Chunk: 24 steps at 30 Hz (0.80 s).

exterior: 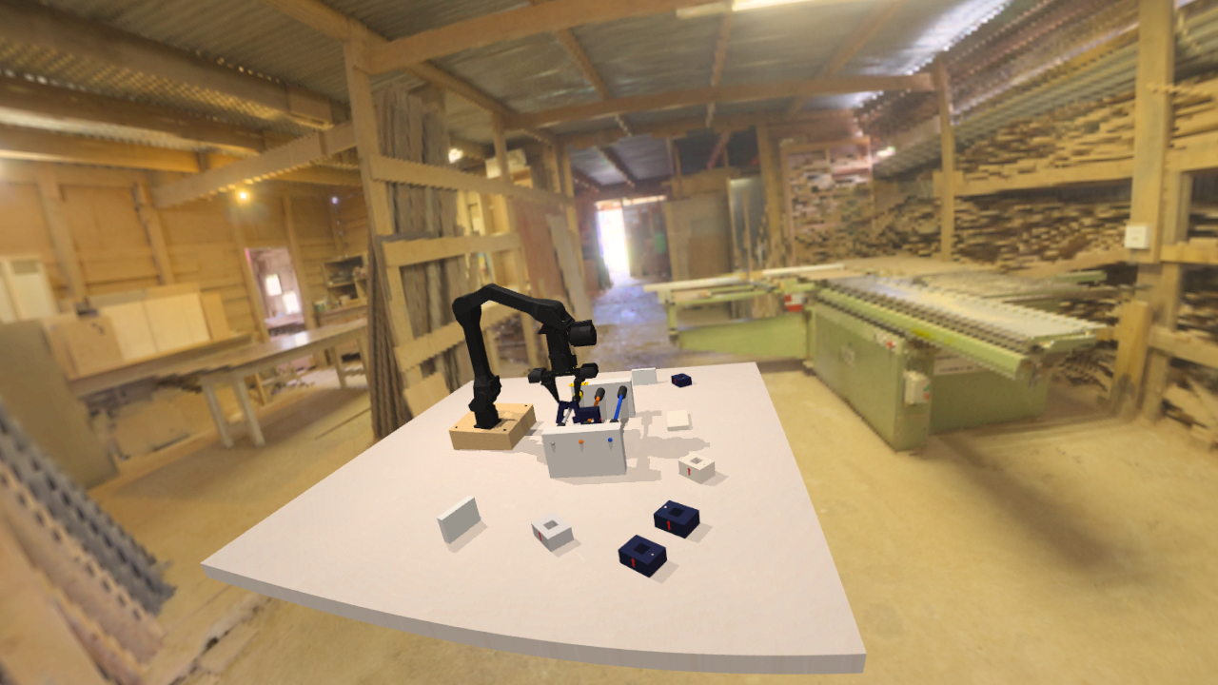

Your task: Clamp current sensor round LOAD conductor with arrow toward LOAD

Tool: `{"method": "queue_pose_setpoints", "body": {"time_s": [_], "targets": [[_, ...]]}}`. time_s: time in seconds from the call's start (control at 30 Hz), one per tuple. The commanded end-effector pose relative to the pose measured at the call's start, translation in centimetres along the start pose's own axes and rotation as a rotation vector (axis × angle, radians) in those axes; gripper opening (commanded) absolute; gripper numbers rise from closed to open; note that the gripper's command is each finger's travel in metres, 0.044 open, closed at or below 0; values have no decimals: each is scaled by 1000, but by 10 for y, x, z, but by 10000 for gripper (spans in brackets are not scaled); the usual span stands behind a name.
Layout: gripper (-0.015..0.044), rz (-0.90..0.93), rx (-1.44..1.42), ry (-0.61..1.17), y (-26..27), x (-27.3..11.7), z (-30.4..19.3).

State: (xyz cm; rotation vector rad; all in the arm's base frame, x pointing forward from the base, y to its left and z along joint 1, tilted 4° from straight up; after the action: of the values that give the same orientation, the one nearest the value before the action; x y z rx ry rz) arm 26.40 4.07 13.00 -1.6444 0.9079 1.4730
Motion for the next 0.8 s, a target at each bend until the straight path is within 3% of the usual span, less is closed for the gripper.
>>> {"method": "queue_pose_setpoints", "body": {"time_s": [0.0,0.5,0.77], "targets": [[53,1,0,-1,0,0,0],[440,1,0,-1,0,0,0],[440,2,0,-1,0,2,0]]}}
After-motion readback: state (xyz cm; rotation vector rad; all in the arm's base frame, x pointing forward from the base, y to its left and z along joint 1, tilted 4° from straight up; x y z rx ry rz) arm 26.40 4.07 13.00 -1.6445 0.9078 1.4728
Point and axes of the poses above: the point midway between the two fingers, 35 mm back from their tips, its own x axis out along the fingers, its own y axis across the jaws, z = x × y, the point moved 1 cm from there along -x, back along the fingers, and after that the axes turned 15 degrees about -x, right-handed, at the moved point
